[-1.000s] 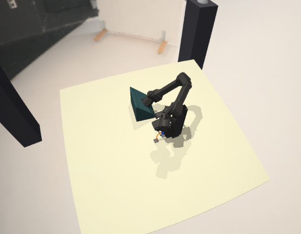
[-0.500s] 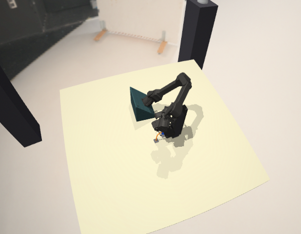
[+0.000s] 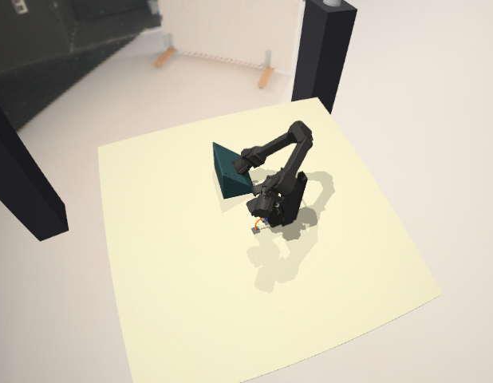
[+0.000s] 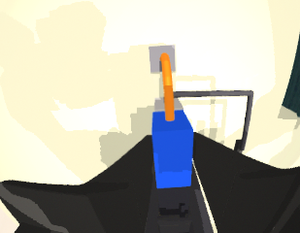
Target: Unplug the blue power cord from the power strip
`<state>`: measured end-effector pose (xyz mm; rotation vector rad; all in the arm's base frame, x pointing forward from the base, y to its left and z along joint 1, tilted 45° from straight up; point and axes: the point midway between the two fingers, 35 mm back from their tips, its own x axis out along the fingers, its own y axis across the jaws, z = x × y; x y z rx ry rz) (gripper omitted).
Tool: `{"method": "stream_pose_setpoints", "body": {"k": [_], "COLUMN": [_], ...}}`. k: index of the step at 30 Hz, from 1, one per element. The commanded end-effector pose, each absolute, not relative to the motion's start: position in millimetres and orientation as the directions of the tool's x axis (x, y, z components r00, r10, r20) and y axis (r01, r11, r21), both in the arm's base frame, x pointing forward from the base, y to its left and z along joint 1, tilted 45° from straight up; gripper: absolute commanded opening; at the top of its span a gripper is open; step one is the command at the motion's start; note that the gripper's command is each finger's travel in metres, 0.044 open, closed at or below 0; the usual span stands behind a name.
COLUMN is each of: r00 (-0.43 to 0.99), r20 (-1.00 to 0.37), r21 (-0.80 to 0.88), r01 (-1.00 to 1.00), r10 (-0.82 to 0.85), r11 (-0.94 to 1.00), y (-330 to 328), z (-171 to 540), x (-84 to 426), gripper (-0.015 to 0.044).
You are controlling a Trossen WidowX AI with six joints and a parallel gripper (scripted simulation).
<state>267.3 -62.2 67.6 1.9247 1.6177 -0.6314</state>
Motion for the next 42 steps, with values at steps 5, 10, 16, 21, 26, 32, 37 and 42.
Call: {"method": "stream_pose_setpoints", "body": {"k": [5,10,16,21,26,32,37,42], "r00": [0.177,0.168,0.168,0.168,0.174,0.177,0.177,0.177], "r20": [-0.715,-0.712,-0.712,-0.712,-0.711,-0.711,-0.711,-0.711], "r21": [0.11,0.105,0.105,0.105,0.108,0.109,0.109,0.108], "r01": [0.984,0.986,0.986,0.986,0.984,0.984,0.984,0.984], "r10": [0.676,0.682,0.682,0.682,0.681,0.68,0.681,0.681], "r11": [-0.14,-0.133,-0.133,-0.133,-0.14,-0.142,-0.142,-0.143], "y": [-96,-92,-92,-92,-97,-98,-95,-89], "z": [48,47,47,47,51,53,57,62], "x": [267,265,265,265,264,264,264,264], "gripper": [0.0,0.0026,0.016,0.016,0.016,0.016,0.016,0.016]}}
